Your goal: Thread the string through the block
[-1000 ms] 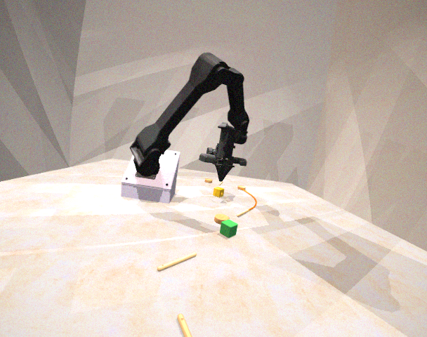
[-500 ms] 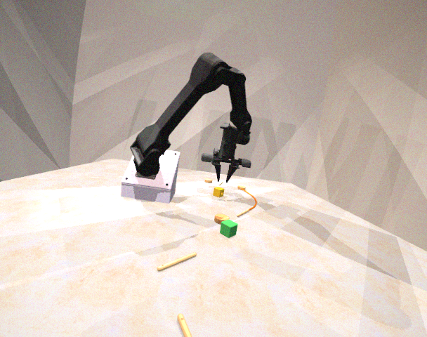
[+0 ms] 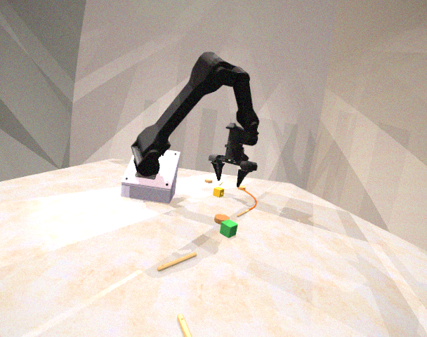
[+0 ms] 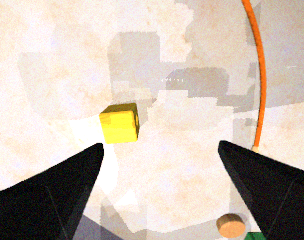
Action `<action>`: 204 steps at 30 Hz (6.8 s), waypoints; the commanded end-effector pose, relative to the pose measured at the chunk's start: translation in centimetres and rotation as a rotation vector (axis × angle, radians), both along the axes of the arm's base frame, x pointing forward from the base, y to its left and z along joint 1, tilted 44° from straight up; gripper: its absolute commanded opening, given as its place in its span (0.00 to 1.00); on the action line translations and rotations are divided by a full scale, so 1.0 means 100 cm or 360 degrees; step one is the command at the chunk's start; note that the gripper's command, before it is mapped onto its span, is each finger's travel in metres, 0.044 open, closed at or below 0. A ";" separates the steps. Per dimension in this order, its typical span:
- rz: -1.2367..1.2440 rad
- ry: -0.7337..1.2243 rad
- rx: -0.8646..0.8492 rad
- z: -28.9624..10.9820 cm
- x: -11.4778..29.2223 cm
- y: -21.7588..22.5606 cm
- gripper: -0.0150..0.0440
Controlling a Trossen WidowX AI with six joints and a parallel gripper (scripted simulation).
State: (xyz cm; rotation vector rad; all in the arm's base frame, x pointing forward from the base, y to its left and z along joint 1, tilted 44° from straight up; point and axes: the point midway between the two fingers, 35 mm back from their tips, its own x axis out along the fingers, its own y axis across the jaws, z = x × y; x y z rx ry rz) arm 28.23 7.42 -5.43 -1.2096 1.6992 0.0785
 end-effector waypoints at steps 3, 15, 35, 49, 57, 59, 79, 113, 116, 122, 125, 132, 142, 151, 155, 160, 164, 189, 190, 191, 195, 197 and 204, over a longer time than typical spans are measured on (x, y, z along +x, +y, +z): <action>-0.1247 -0.1164 0.0020 0.031 0.029 -0.027 1.00; -0.2025 -0.1874 0.0033 0.047 0.041 -0.045 1.00; -0.3310 -0.3067 0.0057 0.074 0.057 -0.076 1.00; -0.3601 -0.3341 0.0065 0.079 0.059 -0.082 1.00; -0.3601 -0.3341 0.0065 0.079 0.059 -0.082 1.00; -0.3601 -0.3341 0.0065 0.079 0.059 -0.082 1.00; -0.3601 -0.3341 0.0065 0.079 0.059 -0.082 0.46; -0.3600 -0.3341 0.0066 0.047 0.061 -0.111 0.46; -0.3599 -0.3342 0.0066 0.044 0.061 -0.115 0.46; -0.3598 -0.3345 0.0066 0.037 0.060 -0.122 0.46; -0.3597 -0.3345 0.0066 0.035 0.060 -0.123 0.46; -0.3614 -0.3342 0.0066 0.036 0.060 -0.122 0.42; -0.3614 -0.3342 0.0066 0.036 0.060 -0.122 0.25; -0.3616 -0.3340 0.0066 0.042 0.061 -0.116 0.25; -0.3617 -0.3338 0.0066 0.046 0.061 -0.112 0.25; -0.3618 -0.3337 0.0066 0.050 0.061 -0.108 0.25; -0.3618 -0.3337 0.0066 0.054 0.061 -0.104 0.25; -0.3617 -0.3336 0.0065 0.078 0.060 -0.082 0.25; -0.3617 -0.3336 0.0065 0.079 0.059 -0.081 0.25; -0.3617 -0.3337 0.0065 0.079 0.059 -0.080 0.25; -0.3599 -0.3338 0.0069 0.076 0.060 -0.083 0.25; -0.3601 -0.3339 0.0068 0.077 0.060 -0.083 0.25; -0.3452 -0.3203 0.0063 0.075 0.061 -0.081 0.25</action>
